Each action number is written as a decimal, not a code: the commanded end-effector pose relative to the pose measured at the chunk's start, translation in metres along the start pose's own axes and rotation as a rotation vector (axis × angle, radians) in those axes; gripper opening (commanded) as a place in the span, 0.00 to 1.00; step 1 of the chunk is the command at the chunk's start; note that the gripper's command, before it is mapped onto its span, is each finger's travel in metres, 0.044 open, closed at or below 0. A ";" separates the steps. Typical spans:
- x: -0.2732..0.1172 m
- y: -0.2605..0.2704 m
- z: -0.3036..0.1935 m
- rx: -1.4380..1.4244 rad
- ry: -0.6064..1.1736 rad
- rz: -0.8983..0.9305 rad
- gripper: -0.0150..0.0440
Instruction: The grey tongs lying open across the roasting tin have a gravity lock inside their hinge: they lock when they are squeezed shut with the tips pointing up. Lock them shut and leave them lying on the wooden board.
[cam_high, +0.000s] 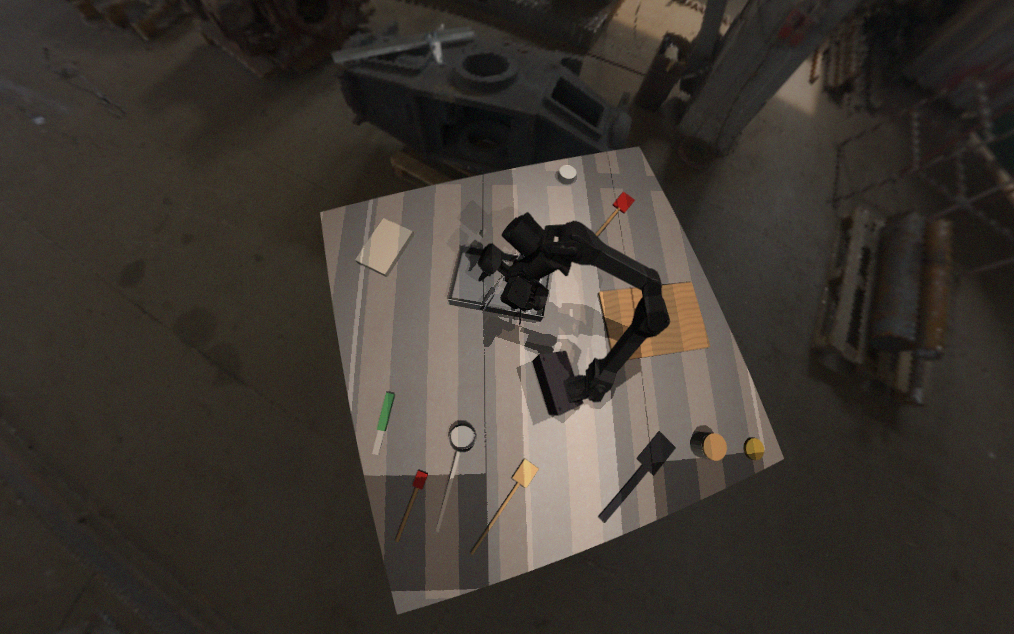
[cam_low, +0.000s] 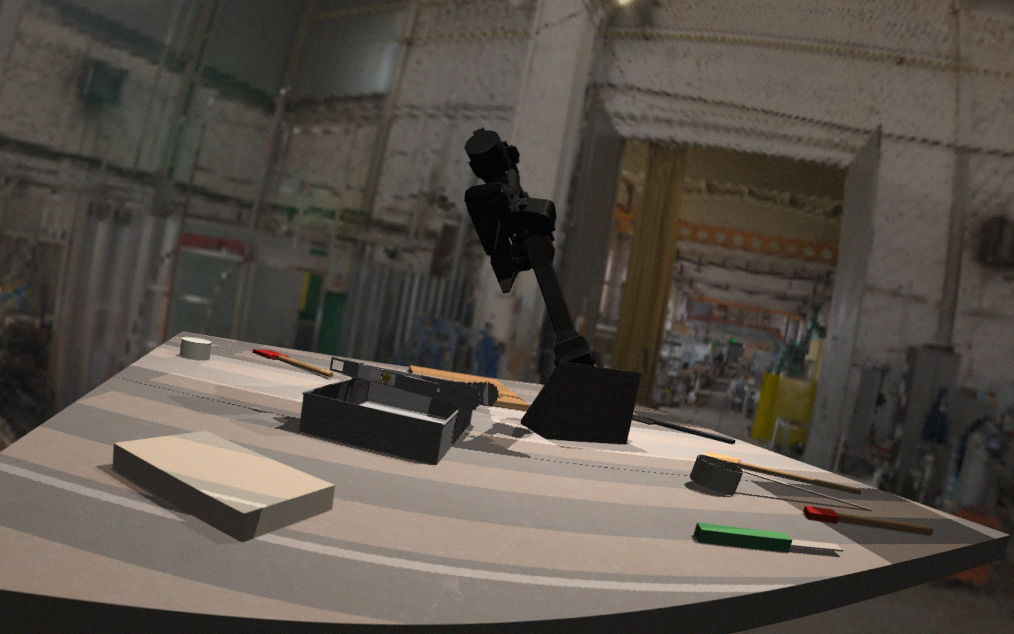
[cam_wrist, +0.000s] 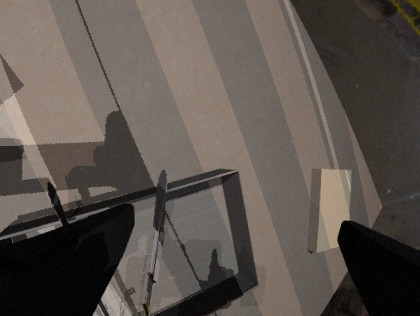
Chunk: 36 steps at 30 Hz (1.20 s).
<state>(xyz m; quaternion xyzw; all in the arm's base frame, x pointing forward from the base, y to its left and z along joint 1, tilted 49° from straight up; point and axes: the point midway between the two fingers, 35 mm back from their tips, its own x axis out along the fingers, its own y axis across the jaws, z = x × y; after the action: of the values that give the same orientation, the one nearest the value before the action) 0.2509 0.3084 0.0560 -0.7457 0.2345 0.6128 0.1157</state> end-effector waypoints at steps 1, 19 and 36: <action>0.026 0.013 -0.060 -0.034 0.093 0.170 1.00; 0.064 0.058 -0.156 -0.152 0.172 0.501 1.00; 0.083 0.066 -0.164 -0.137 0.197 0.507 1.00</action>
<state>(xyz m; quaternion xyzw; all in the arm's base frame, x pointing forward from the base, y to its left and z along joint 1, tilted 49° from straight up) 0.3698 0.1648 0.0233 -0.7263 0.3789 0.5623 -0.1126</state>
